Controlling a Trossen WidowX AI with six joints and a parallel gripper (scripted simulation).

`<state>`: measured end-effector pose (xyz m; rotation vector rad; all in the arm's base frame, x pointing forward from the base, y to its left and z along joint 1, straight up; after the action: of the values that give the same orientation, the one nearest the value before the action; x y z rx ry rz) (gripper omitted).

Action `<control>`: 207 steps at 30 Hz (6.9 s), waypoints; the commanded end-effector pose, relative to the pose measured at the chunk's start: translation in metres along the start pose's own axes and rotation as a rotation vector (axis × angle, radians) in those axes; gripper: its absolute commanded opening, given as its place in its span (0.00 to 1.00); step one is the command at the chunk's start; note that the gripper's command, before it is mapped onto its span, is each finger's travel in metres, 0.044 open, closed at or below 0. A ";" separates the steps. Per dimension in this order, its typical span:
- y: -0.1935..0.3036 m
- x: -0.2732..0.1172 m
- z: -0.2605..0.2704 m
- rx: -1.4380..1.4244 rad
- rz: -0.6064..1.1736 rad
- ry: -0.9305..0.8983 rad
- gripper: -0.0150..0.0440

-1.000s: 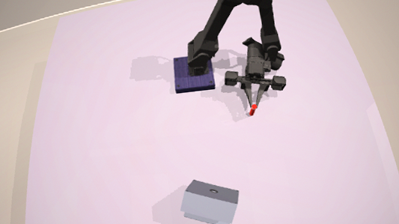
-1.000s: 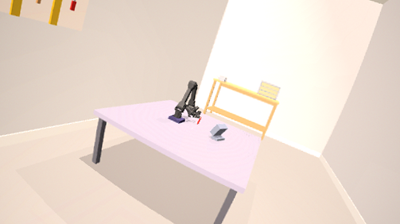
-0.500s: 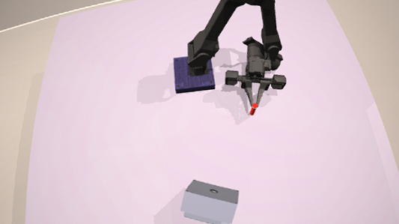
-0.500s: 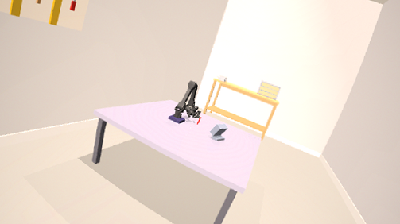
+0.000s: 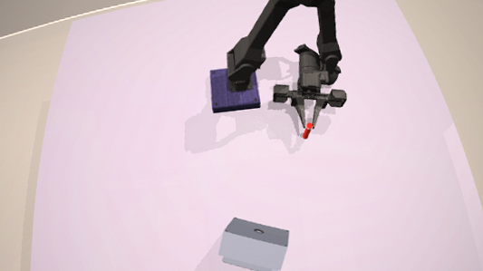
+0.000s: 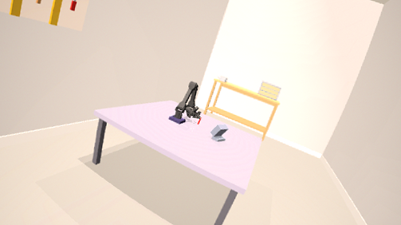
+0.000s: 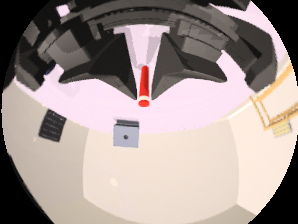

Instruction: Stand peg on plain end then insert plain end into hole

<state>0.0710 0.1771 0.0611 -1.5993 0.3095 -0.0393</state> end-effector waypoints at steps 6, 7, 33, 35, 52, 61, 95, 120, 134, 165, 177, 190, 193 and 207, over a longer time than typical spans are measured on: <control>0.000 0.000 0.000 -0.001 0.001 0.001 0.47; 0.000 0.000 0.000 -0.001 0.001 0.001 0.47; 0.000 0.000 0.000 -0.001 0.001 0.001 0.47; 0.000 0.000 0.000 -0.001 0.001 0.001 0.47; 0.000 0.000 0.000 -0.001 0.001 0.001 1.00; -0.028 -0.006 0.007 -0.003 0.006 -0.009 1.00; -0.156 0.013 -0.018 -0.102 0.505 0.245 1.00; -0.167 0.070 -0.012 -0.010 1.265 0.105 1.00; -0.176 0.087 -0.012 0.063 1.389 -0.051 1.00; -0.129 0.097 -0.007 -0.068 1.381 -0.160 1.00; -0.110 0.100 -0.006 -0.068 1.381 -0.160 1.00; -0.098 0.101 -0.006 -0.060 1.374 -0.158 0.96; -0.098 0.101 -0.006 -0.060 1.374 -0.158 0.82; -0.098 0.101 -0.006 -0.060 1.374 -0.158 0.33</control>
<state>0.1843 0.1507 0.1415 -1.1514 1.2161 1.1390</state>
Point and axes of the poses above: the point midway between the two fingers, 35 mm back from their tips, its own x axis out along the fingers, its own z axis across the jaws, y = z × x, the point moved 9 cm from there along -x, back along the fingers, and after that the axes turned 4 degrees about -x, right-handed, at the moved point
